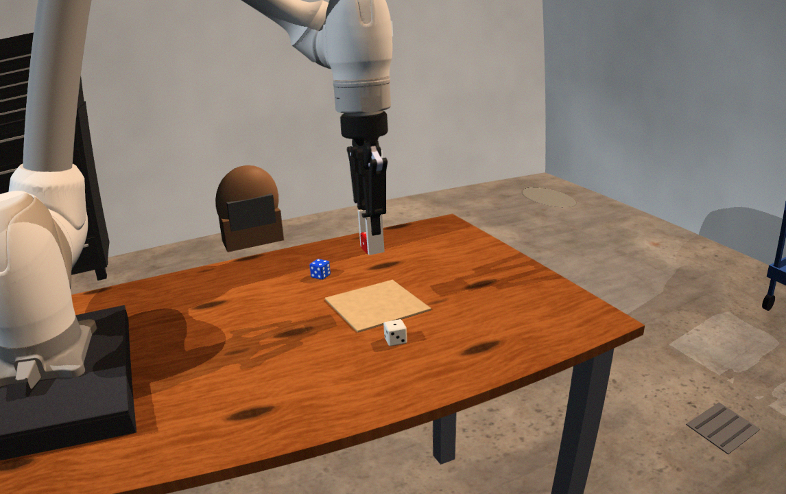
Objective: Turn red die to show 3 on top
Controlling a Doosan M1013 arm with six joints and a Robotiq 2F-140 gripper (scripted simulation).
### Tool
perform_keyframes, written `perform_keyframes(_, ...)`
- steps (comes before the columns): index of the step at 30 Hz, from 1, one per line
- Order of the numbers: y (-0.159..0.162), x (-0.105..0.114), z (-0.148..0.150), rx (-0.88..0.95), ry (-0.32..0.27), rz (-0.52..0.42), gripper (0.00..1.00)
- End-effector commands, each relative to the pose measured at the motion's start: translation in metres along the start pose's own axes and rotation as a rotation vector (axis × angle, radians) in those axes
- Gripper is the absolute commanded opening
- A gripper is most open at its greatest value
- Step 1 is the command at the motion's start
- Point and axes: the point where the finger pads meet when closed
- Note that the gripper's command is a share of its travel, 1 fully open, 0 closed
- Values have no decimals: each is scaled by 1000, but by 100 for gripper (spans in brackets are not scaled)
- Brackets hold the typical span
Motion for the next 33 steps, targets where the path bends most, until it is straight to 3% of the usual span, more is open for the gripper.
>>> perform_keyframes(1, 0, 0, 2, 23, -8, 1, 16)
perform_keyframes(16, 0, -6, 2, 23, -9, 1, 16)
perform_keyframes(25, 0, -31, 2, 23, -9, 1, 16)
perform_keyframes(33, 0, -69, 1, 23, -9, 1, 16)
Point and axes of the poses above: the point where the finger pads meet when closed, its own x axis back along the fingers, its own z axis across the jaws, y = z × x, and after that the axes turned 12 degrees about x, right-handed
